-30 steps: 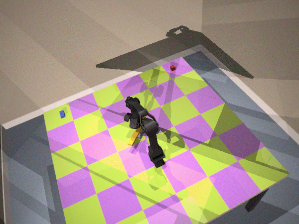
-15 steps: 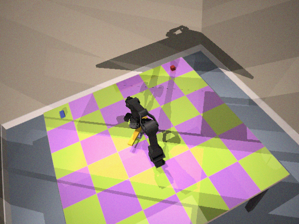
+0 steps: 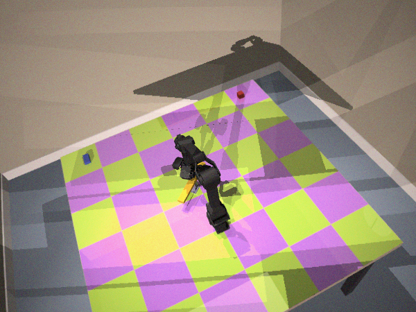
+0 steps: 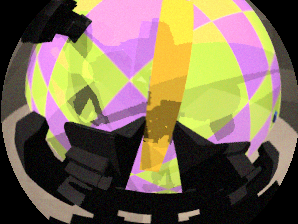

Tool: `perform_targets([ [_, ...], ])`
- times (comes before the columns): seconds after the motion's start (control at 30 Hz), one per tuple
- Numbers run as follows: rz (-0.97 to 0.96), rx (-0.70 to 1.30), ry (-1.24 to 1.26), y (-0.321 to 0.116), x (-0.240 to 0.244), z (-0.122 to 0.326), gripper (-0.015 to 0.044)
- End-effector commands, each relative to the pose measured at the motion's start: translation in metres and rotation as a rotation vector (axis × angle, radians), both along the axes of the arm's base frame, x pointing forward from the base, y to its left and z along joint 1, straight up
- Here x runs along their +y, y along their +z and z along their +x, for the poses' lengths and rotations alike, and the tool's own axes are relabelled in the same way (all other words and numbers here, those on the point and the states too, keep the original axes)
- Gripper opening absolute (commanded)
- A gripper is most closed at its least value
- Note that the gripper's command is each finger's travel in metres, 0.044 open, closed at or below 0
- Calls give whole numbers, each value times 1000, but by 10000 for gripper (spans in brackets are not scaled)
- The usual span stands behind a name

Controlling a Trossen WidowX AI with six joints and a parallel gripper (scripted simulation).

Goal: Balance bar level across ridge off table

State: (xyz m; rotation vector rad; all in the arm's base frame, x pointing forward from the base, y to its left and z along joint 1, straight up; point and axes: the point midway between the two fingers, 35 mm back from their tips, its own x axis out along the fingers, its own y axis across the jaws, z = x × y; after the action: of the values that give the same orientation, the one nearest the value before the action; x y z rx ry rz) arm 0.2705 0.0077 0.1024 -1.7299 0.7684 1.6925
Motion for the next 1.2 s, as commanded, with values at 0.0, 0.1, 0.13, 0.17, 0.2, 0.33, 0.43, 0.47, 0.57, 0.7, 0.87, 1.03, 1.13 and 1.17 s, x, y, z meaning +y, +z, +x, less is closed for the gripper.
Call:
perform_targets([
  [0.0,0,0,0,0,0,0,0],
  [0.1,0,0,0,0,0,0,0],
  [0.13,0,0,0,0,0,0,0],
  [0.17,0,0,0,0,0,0,0],
  [0.2,0,0,0,0,0,0,0],
  [0.33,0,0,0,0,0,0,105],
  [0.43,0,0,0,0,0,0,167],
  [0.47,0,0,0,0,0,0,167],
  [0.57,0,0,0,0,0,0,167],
  [0.7,0,0,0,0,0,0,167],
  [0.87,0,0,0,0,0,0,167],
  [1.03,0,0,0,0,0,0,168],
  [1.13,0,0,0,0,0,0,169],
  [1.17,0,0,0,0,0,0,169],
])
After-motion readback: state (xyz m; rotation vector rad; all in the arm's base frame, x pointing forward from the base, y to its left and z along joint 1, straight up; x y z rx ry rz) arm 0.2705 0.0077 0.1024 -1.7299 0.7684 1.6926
